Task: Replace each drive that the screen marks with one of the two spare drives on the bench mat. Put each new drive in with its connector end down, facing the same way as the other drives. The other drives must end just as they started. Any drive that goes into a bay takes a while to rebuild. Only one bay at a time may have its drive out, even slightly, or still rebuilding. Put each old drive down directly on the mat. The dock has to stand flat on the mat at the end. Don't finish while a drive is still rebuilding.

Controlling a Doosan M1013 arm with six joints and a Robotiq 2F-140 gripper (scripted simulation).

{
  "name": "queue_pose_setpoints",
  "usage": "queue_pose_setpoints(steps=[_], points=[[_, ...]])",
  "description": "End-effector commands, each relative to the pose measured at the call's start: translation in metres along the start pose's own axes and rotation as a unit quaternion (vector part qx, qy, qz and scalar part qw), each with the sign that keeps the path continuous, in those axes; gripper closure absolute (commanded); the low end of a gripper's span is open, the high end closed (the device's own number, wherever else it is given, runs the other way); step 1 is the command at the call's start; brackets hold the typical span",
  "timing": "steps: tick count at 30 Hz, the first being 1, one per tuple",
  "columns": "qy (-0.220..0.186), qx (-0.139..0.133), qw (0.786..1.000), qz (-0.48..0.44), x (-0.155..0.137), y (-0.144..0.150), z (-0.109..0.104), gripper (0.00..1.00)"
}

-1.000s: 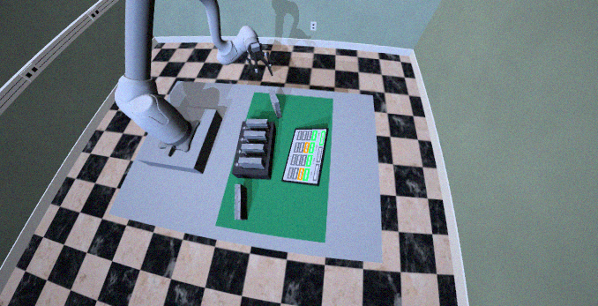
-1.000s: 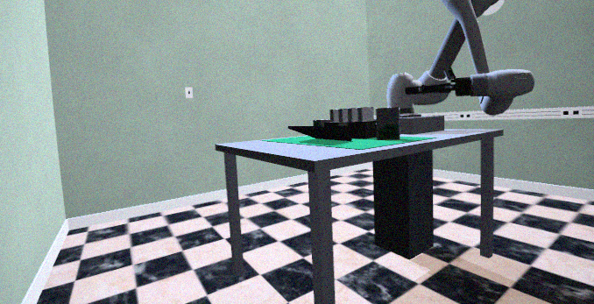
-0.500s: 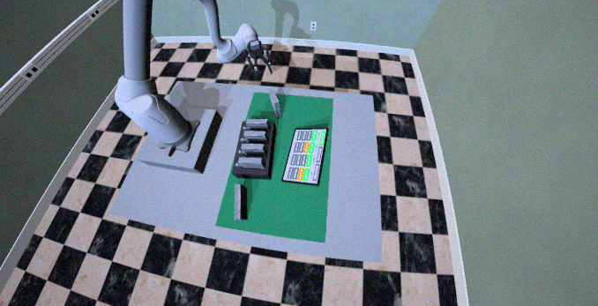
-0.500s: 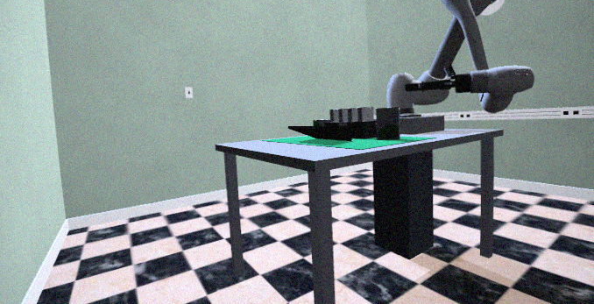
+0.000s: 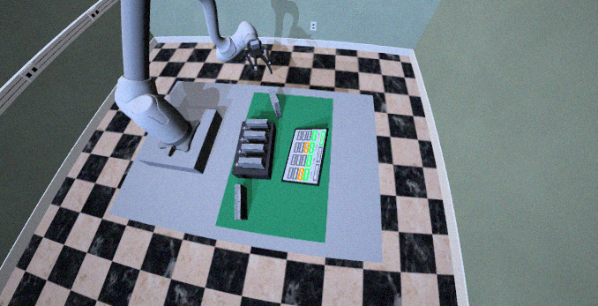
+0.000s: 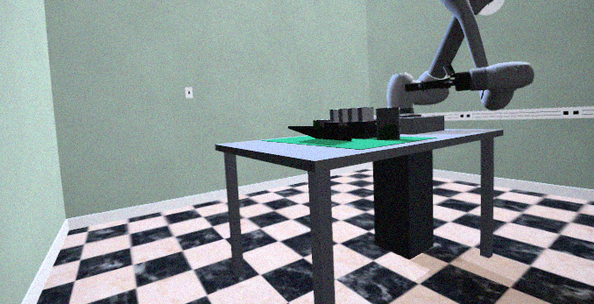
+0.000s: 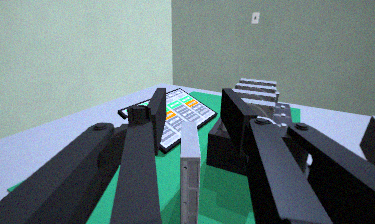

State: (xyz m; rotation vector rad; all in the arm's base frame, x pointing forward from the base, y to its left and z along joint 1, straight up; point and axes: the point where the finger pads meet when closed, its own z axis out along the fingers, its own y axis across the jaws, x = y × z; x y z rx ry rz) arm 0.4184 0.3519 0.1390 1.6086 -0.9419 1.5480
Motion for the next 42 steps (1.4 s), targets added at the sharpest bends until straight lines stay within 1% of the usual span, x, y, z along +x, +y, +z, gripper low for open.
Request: queue_pose_setpoints(steps=[1, 9, 11, 15, 18, 28, 30, 35, 42], points=[[-0.022, -0.001, 1.0, 0.0, 0.0005, 0.0, 0.0005, 0.6], [-0.125, -0.001, 0.992, 0.0, 0.0003, 0.0001, 0.0005, 0.6], [-0.125, -0.001, 0.992, 0.0, 0.0003, 0.0001, 0.0005, 0.6], [-0.162, 0.0, 0.987, 0.0, 0.0004, -0.0001, 0.0, 0.6], [-0.174, 0.001, 0.985, 0.001, 0.0005, -0.0002, -0.0005, 0.6], [-0.185, 0.0, 0.983, 0.0, 0.0004, -0.0001, -0.0002, 0.6], [-0.198, 0.0, 0.98, 0.0, 0.0002, 0.0, 0.0002, 0.6], [-0.251, 0.0, 0.968, 0.0, 0.0001, 0.0001, 0.0002, 0.6], [-0.336, -0.001, 0.942, -0.001, -0.0002, 0.0003, 0.0003, 0.6]])
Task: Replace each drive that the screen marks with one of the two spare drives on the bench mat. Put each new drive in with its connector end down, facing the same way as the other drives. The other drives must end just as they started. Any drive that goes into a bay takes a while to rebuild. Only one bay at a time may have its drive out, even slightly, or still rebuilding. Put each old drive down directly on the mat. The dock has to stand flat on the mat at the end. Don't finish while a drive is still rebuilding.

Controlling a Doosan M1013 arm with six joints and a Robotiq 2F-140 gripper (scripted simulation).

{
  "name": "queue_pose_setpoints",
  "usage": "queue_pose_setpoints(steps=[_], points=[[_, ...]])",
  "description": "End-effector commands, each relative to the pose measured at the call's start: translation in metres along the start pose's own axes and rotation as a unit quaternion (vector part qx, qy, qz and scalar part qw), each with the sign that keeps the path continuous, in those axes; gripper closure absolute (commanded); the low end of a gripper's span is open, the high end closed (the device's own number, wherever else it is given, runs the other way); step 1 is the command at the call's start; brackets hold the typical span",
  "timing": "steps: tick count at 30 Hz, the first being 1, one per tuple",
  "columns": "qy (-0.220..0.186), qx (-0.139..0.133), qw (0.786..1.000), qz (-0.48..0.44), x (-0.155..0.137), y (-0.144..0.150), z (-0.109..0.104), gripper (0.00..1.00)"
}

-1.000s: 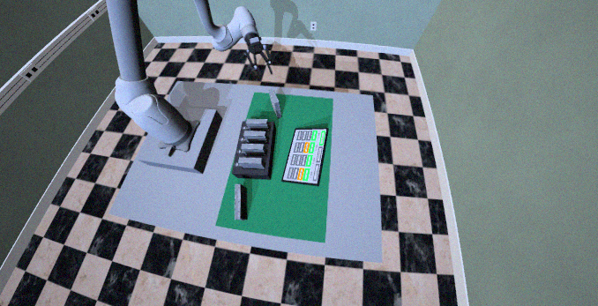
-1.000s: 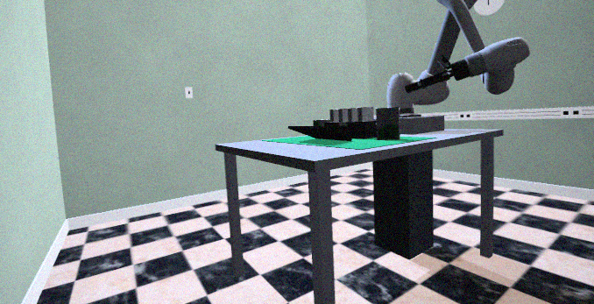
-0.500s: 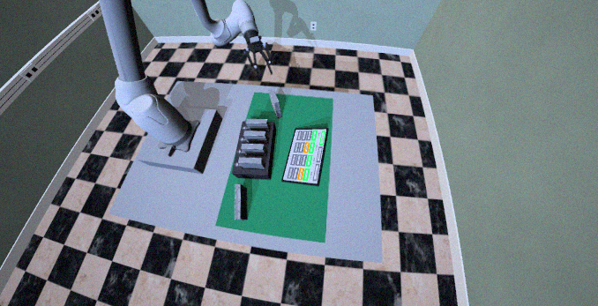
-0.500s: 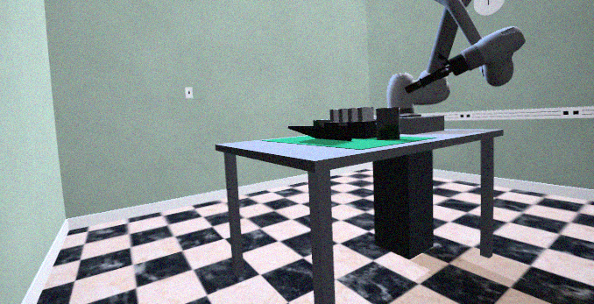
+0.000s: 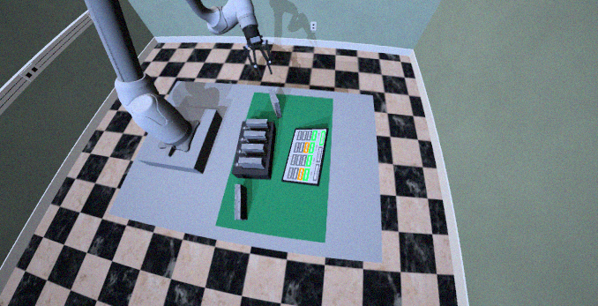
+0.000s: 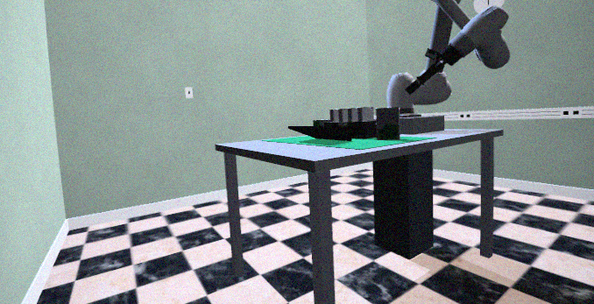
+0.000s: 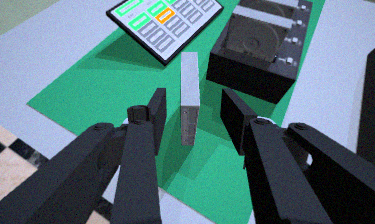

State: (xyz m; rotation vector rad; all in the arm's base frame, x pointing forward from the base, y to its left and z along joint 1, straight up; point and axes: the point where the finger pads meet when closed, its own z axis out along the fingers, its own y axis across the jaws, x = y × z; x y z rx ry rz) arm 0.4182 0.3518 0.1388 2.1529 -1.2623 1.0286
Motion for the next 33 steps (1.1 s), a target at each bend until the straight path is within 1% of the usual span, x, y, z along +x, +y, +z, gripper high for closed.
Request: queue_pose_setpoints(steps=[1, 3, 7, 13, 16, 18, 20, 29, 33], points=[[-0.031, 0.0, 1.0, -0.001, 0.0003, 0.0, 0.0, 0.6], [-0.031, 0.0, 1.0, -0.001, 0.0003, 0.0, 0.0, 0.6], [-0.051, 0.001, 0.999, 0.0, 0.0003, -0.0004, -0.0008, 0.6], [-0.056, 0.001, 0.998, 0.0, 0.0003, -0.0004, -0.0008, 0.6], [-0.07, 0.0, 0.998, -0.001, 0.0002, 0.0, -0.0002, 0.6], [-0.087, -0.001, 0.996, -0.001, 0.0, 0.0003, 0.0003, 0.6], [-0.087, -0.001, 0.996, -0.001, 0.0, 0.0003, 0.0003, 0.6], [-0.2, -0.002, 0.98, -0.002, -0.0004, 0.0008, 0.0004, 0.6], [-0.234, 0.0, 0.972, -0.001, 0.0, 0.0001, -0.0003, 0.6]])
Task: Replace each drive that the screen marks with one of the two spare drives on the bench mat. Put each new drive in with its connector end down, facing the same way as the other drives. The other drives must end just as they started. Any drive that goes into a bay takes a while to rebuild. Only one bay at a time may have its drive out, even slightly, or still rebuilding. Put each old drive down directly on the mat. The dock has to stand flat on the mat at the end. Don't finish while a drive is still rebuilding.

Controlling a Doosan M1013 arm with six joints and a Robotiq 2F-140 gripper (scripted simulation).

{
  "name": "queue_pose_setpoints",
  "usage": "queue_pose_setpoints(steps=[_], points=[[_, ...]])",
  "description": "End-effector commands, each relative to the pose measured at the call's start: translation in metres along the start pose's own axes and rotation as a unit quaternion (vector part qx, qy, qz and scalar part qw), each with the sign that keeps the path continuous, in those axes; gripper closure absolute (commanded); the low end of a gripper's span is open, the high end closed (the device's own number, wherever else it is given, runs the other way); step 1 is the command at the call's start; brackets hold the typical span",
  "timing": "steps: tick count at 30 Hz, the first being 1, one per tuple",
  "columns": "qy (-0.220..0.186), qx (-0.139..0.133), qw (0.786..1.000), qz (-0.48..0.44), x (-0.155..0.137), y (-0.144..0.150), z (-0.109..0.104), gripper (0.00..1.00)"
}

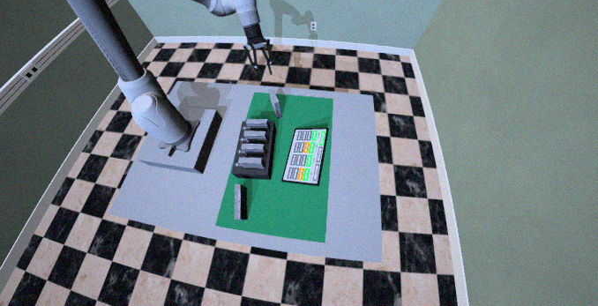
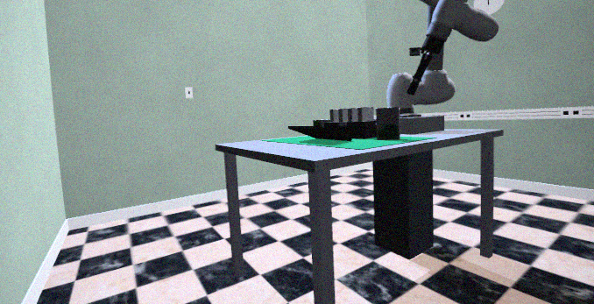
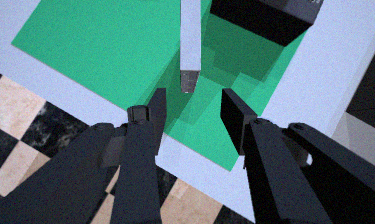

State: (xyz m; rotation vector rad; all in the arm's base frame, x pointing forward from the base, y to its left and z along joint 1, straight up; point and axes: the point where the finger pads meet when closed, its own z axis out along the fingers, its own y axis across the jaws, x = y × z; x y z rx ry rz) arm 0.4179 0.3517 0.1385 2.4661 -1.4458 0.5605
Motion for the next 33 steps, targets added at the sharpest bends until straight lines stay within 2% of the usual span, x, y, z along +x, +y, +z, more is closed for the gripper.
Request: queue_pose_setpoints(steps=[1, 13, 19, 21, 29, 33], points=[[-0.019, 0.001, 1.0, 0.0, 0.0001, -0.0004, -0.0007, 0.6], [-0.038, 0.0, 0.999, 0.0, 0.0, -0.0002, -0.0006, 0.6], [-0.099, -0.001, 0.995, -0.001, -0.0002, 0.0005, 0.0001, 0.6], [-0.099, -0.001, 0.995, -0.001, -0.0002, 0.0005, 0.0001, 0.6], [-0.195, -0.002, 0.981, -0.001, -0.0004, 0.0007, 0.0, 0.6], [-0.218, 0.001, 0.976, -0.001, 0.0, -0.0005, -0.0009, 0.6]])
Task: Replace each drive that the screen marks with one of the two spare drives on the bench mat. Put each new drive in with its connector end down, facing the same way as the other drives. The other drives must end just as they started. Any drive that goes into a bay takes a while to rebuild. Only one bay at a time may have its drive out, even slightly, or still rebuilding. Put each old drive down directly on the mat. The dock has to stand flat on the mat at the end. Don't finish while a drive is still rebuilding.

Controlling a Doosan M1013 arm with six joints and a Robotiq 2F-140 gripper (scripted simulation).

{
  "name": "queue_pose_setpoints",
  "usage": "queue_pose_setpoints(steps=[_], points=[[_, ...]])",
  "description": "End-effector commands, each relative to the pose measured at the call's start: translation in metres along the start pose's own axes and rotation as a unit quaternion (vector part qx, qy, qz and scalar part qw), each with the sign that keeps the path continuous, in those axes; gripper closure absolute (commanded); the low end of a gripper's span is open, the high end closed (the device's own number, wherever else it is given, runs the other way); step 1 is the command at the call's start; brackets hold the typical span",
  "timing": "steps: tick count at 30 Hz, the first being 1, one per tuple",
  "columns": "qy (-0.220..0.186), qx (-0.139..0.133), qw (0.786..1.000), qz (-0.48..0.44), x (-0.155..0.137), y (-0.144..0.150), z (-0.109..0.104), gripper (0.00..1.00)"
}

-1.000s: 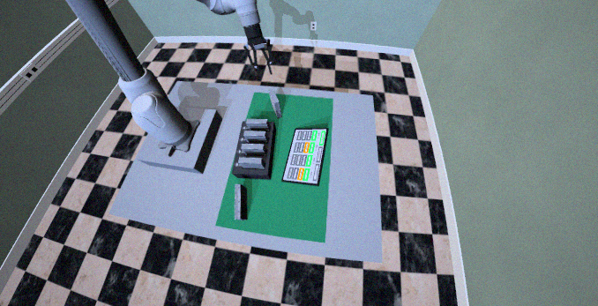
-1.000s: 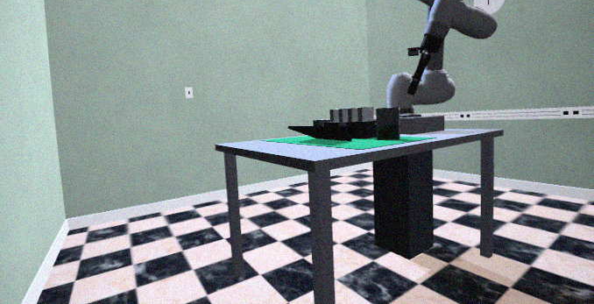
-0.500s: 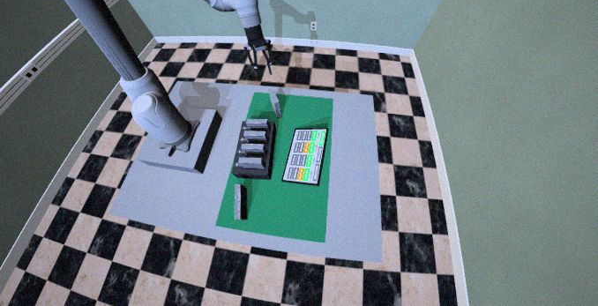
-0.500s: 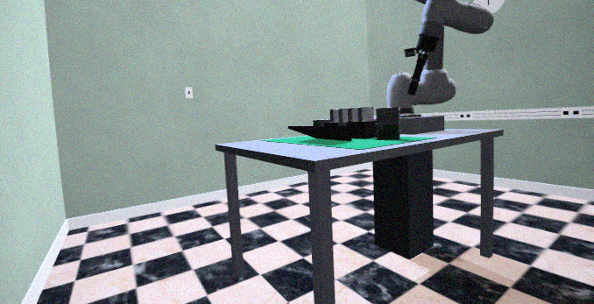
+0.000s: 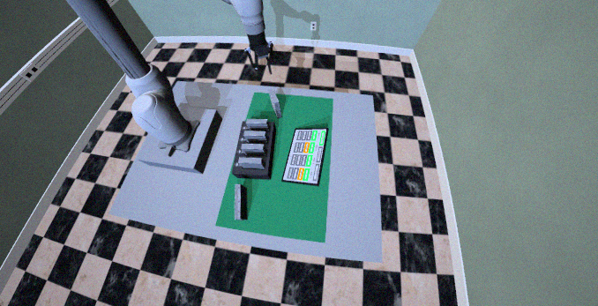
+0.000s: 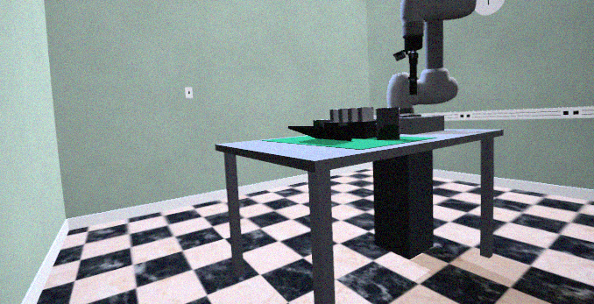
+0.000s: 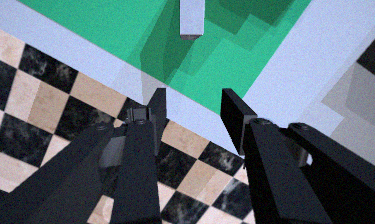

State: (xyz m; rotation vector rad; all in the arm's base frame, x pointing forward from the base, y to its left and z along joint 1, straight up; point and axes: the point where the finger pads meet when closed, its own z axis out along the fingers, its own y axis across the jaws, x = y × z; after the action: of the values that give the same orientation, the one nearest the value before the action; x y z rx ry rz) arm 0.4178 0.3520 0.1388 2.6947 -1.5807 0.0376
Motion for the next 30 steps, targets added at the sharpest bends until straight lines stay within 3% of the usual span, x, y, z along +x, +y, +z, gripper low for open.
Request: queue_pose_setpoints(steps=[1, 6, 7, 30], points=[[-0.013, 0.001, 1.0, -0.001, -0.0001, -0.0005, -0.0007, 0.6], [-0.015, 0.001, 1.0, -0.001, -0.0001, -0.0007, -0.0008, 0.6], [-0.015, 0.001, 1.0, -0.001, -0.0001, -0.0007, -0.0008, 0.9], [-0.015, 0.001, 1.0, -0.001, -0.0001, -0.0007, -0.0008, 0.9]])
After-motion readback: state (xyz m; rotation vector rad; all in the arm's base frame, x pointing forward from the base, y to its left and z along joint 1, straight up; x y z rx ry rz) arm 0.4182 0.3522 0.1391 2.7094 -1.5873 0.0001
